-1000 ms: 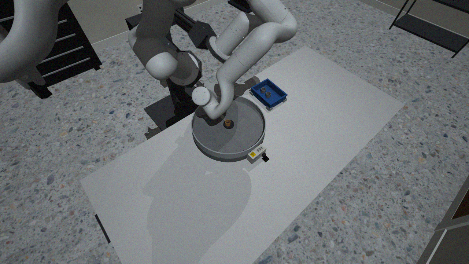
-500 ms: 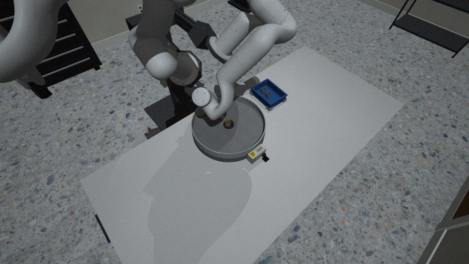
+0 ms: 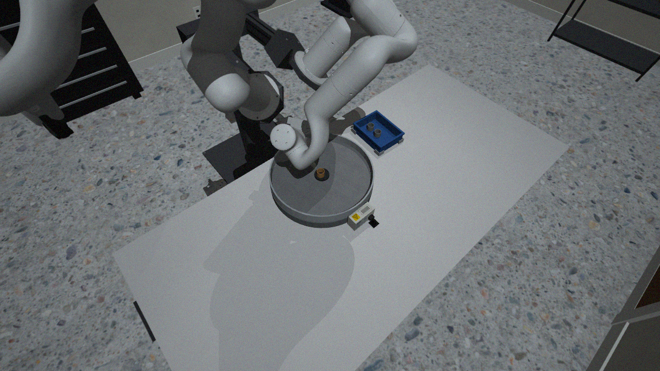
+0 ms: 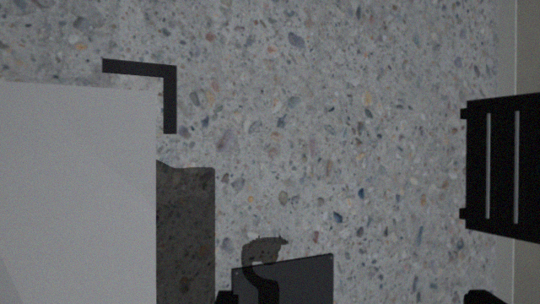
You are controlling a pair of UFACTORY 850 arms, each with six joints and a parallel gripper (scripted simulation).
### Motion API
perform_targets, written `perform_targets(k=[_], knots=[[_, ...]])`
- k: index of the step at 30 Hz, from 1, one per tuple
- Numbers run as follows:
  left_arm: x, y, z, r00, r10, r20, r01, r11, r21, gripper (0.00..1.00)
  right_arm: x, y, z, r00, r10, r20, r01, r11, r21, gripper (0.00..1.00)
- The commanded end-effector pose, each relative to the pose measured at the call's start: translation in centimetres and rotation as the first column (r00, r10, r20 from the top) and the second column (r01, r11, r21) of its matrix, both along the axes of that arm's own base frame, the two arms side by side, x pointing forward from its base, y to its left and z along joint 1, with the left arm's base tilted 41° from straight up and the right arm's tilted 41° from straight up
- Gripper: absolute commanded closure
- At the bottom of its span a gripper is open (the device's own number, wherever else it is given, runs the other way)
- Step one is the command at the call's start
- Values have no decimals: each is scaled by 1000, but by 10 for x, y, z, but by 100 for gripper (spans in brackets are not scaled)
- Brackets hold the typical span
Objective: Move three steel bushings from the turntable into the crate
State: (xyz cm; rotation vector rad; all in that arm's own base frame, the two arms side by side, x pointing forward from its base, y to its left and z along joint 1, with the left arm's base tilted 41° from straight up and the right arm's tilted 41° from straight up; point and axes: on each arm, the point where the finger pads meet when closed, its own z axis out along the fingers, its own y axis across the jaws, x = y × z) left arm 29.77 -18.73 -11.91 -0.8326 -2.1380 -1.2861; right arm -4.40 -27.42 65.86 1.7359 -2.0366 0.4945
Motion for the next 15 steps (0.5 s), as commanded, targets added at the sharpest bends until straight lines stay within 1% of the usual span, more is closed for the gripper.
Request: perform_targets(k=[1,9,15], knots=[[1,0,-1,1000,-1,1,1,1000,0,89,0,0,1,1000,0,0,0,1000,-2,0],[4,5,-8,1000,-1,1,1,1000,0,89,0,0,1,1000,0,0,0,1000,-2,0],[4,5,-8,1000,-1,1,1,1000,0,89,0,0,1,1000,0,0,0,1000,-2,0]])
